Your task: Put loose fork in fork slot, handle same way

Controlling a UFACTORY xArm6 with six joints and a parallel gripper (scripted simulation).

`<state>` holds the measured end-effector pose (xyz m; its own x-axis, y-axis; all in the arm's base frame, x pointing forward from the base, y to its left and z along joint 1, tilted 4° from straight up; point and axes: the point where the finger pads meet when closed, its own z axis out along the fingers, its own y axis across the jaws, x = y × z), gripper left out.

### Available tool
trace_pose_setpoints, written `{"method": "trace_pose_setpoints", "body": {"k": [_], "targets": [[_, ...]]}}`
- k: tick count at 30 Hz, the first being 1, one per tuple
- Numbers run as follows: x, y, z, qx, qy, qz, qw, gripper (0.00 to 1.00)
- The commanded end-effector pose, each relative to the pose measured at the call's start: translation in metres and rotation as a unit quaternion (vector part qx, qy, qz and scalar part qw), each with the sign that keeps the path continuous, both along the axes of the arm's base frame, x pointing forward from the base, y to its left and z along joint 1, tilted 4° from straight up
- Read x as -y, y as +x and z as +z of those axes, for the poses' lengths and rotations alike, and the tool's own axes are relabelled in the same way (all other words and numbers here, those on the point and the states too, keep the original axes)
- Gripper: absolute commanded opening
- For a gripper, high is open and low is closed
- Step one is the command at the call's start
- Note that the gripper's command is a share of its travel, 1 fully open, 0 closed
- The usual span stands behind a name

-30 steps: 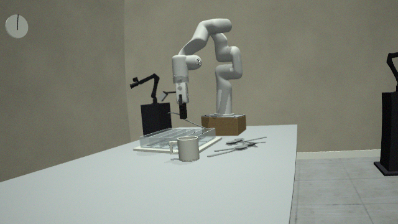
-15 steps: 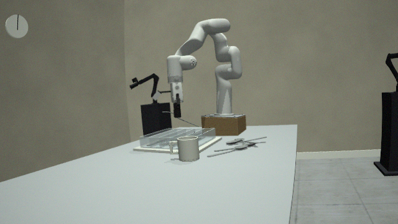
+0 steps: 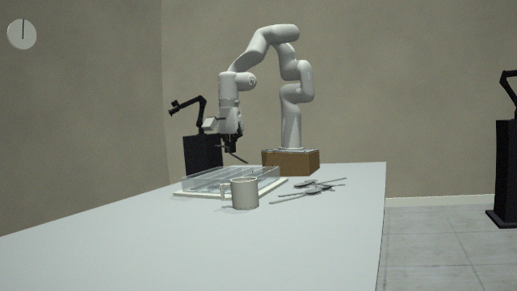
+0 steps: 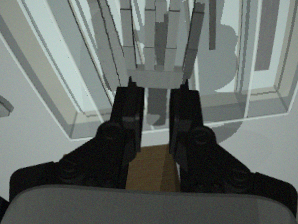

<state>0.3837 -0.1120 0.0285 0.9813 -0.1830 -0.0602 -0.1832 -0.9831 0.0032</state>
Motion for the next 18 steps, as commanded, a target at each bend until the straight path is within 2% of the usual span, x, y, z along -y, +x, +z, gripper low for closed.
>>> {"method": "trace_pose_setpoints", "body": {"k": [1, 6, 9, 13, 16, 18], "targets": [[0.0, 0.002, 0.001, 0.008, 0.031, 0.085, 0.996, 0.03], [-0.001, 0.005, -0.001, -0.016, 0.038, 0.088, 0.995, 0.03], [-0.004, 0.011, -0.004, -0.086, 0.051, 0.095, 0.99, 0.03], [-0.002, 0.014, -0.003, -0.194, 0.054, 0.098, 0.975, 0.03], [0.001, 0.014, 0.0, -0.24, 0.05, 0.096, 0.965, 0.03], [0.001, 0.014, 0.0, -0.244, 0.05, 0.096, 0.964, 0.03]]}}
